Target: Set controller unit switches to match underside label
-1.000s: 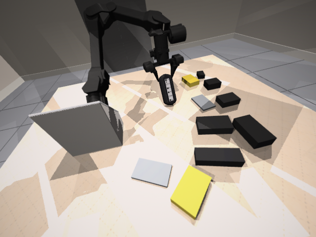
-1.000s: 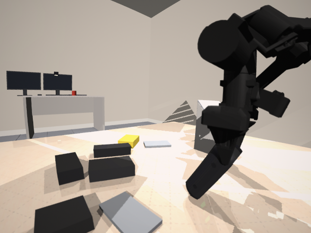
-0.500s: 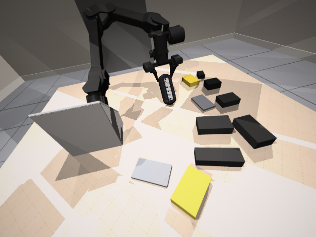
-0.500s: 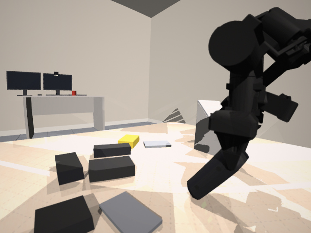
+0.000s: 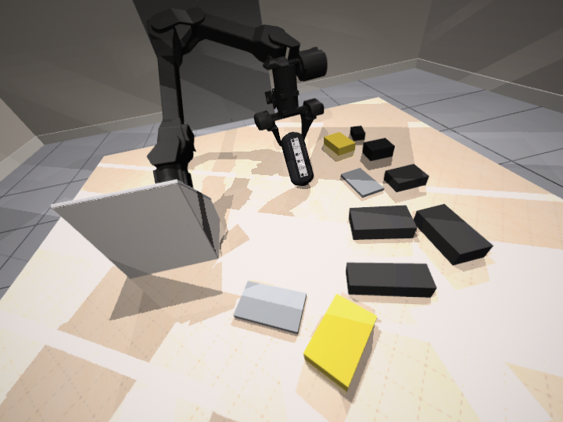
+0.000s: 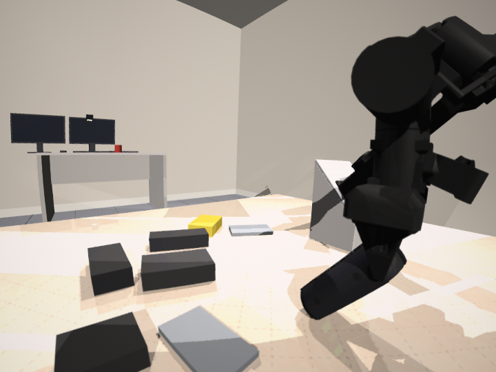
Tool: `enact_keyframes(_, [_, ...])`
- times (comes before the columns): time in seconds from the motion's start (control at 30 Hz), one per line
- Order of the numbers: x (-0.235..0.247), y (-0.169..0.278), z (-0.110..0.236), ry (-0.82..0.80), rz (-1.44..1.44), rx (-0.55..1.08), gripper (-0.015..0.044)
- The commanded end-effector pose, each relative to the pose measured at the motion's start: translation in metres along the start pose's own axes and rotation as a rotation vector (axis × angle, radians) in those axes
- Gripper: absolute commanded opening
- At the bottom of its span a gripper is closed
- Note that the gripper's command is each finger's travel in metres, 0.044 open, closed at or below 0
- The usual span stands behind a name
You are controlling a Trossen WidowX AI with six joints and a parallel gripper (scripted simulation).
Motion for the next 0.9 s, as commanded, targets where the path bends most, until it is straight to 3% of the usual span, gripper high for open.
enact_keyframes(0.0, [0.001, -0.001, -0.003, -0.003, -0.006, 0.007, 0.0338])
enact_keyframes(0.87, [0.003, -0.017, -0.016, -0.002, -0.006, 0.005, 0.0338])
Point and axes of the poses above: the point midway between the two fingers, 35 mm back from their tips, its own z axis back along the fingers, its own x axis across the jaws, y = z × x, the point moved 8 cm from there along z, back along the fingers, and after that the axes turned 6 degrees about -z, right-handed, at the moved point
